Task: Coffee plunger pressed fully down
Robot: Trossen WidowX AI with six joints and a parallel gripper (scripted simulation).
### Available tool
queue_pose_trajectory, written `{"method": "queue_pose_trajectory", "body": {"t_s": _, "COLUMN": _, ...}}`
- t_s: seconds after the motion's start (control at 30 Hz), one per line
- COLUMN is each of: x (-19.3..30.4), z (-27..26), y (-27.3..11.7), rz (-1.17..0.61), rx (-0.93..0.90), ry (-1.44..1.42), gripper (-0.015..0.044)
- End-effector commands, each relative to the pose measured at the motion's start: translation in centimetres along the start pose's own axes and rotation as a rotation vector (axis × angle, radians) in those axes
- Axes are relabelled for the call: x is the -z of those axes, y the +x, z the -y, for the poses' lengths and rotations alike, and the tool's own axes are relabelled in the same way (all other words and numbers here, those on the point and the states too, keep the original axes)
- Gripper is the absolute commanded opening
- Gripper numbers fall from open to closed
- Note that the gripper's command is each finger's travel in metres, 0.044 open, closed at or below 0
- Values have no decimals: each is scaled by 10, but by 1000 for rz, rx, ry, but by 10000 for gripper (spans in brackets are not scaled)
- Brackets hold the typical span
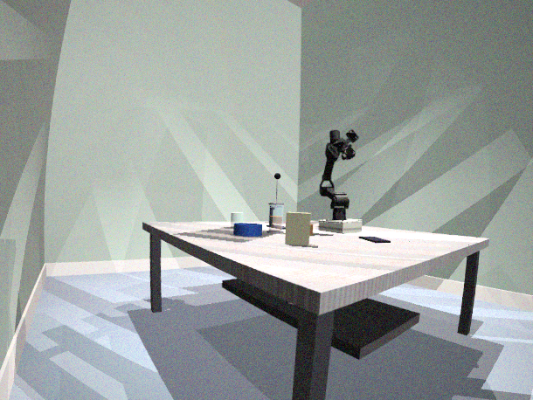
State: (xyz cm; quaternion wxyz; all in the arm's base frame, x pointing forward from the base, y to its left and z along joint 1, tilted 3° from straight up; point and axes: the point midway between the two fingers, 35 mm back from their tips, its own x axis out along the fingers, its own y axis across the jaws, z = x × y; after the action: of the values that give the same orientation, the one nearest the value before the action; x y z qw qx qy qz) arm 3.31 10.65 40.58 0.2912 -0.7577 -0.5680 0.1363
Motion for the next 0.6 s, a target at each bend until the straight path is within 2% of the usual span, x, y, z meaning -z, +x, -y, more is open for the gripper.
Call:
{"method": "queue_pose_trajectory", "body": {"t_s": 0.0, "x": 0, "z": -1, "y": 1, "rz": -1, "rx": -5, "ry": 7, "gripper": 426}}
{"method": "queue_pose_trajectory", "body": {"t_s": 0.13, "x": 4, "z": -10, "y": 11, "rz": -25, "rx": -80, "ry": 131, "gripper": 440}}
{"method": "queue_pose_trajectory", "body": {"t_s": 0.27, "x": 17, "z": -40, "y": 34, "rz": -133, "rx": -257, "ry": 442, "gripper": 440}}
{"method": "queue_pose_trajectory", "body": {"t_s": 0.43, "x": 37, "z": -95, "y": 54, "rz": -377, "rx": -447, "ry": 905, "gripper": 440}}
{"method": "queue_pose_trajectory", "body": {"t_s": 0.57, "x": 56, "z": -140, "y": 51, "rz": -654, "rx": -520, "ry": 1265, "gripper": 440}}
